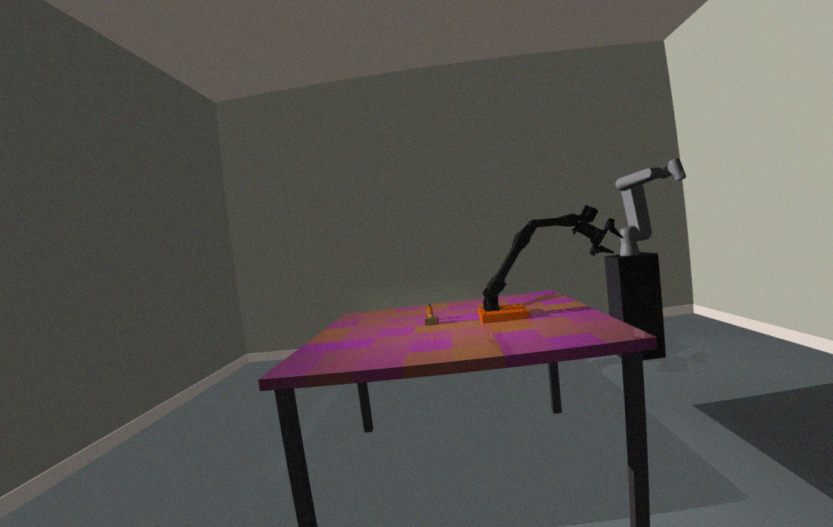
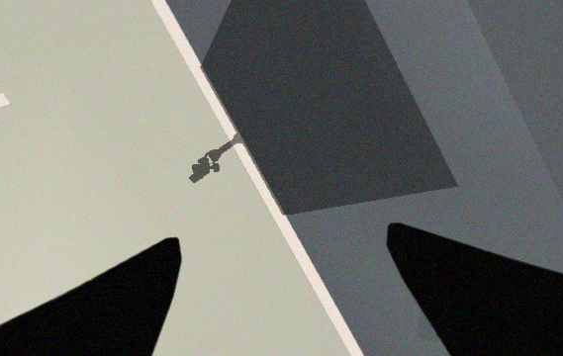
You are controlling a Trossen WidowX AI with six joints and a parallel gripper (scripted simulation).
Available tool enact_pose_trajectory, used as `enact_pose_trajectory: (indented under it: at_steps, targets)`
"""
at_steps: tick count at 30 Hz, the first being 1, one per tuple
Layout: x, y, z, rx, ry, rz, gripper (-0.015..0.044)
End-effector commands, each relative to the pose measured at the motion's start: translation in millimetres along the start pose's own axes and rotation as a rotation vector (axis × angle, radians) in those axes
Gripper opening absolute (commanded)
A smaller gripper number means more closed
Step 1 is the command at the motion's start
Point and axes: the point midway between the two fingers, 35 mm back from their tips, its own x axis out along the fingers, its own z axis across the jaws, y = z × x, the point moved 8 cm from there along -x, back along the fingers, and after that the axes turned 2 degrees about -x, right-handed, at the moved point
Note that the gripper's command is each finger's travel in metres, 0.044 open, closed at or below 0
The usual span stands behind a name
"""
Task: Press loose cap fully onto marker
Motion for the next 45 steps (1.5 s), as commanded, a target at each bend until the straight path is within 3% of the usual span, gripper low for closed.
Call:
enact_pose_trajectory:
  at_steps: [1,6,14,26,35,45]
  targets:
    - [0,1,-1,-0.003,0.002,0.001,0.0374]
    - [-15,33,-30,-0.119,0.049,0.048,0.0251]
    - [-61,98,-94,-0.439,0.144,0.202,0.0251]
    - [-184,176,-221,-1.106,0.231,0.562,0.0251]
    - [-300,185,-310,-1.595,0.204,0.884,0.0251]
    - [-431,143,-393,-2.143,0.042,1.288,0.0251]
